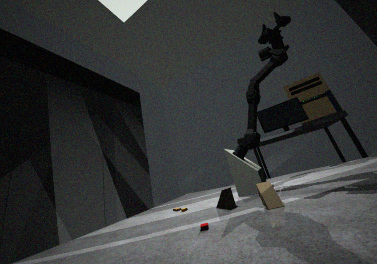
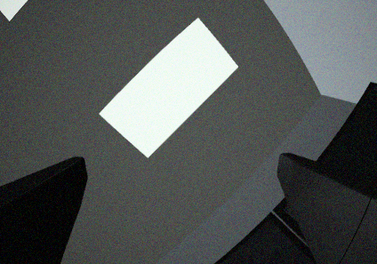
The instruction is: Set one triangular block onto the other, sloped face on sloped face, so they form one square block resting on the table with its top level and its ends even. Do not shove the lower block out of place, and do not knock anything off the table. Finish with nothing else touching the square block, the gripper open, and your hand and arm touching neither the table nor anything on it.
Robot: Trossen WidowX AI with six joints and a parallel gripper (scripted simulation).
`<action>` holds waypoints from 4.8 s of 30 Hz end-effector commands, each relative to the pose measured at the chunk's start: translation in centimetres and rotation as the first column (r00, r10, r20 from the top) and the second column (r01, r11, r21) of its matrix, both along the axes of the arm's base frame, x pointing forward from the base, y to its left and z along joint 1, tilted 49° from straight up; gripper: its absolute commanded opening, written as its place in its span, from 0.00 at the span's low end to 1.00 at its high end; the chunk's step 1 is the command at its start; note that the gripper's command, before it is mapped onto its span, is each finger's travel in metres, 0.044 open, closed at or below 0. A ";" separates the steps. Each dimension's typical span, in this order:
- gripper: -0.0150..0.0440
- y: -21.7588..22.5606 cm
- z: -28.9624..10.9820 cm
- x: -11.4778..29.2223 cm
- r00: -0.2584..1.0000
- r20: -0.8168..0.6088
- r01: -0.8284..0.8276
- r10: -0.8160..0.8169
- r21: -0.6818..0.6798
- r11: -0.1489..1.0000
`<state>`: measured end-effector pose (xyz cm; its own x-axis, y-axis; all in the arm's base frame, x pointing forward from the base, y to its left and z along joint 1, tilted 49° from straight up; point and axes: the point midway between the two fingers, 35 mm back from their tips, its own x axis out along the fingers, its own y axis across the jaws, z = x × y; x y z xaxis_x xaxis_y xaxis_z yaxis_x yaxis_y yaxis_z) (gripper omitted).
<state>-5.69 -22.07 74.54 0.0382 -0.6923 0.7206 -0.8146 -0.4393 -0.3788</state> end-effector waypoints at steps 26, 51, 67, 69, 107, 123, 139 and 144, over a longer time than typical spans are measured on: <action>1.00 28.6 2.1 16.9 0.965 -0.235 -0.094 -0.120 -0.732 0.674; 1.00 37.4 -22.8 44.3 0.436 -0.873 -0.829 -0.220 -0.484 0.279; 1.00 31.4 -49.2 48.6 -0.512 -0.858 -0.822 0.030 0.500 0.272; 1.00 30.4 -52.2 47.8 -0.621 -0.779 -0.739 0.091 0.620 0.264; 1.00 27.2 -70.2 34.9 -0.704 0.410 0.358 0.580 0.910 -0.208; 1.00 29.1 -71.9 35.6 -0.704 0.415 0.364 0.576 0.908 -0.208; 1.00 31.1 -73.5 36.2 -0.700 0.430 0.378 0.570 0.901 -0.215; 1.00 31.7 -73.9 36.3 -0.701 0.430 0.378 0.568 0.900 -0.216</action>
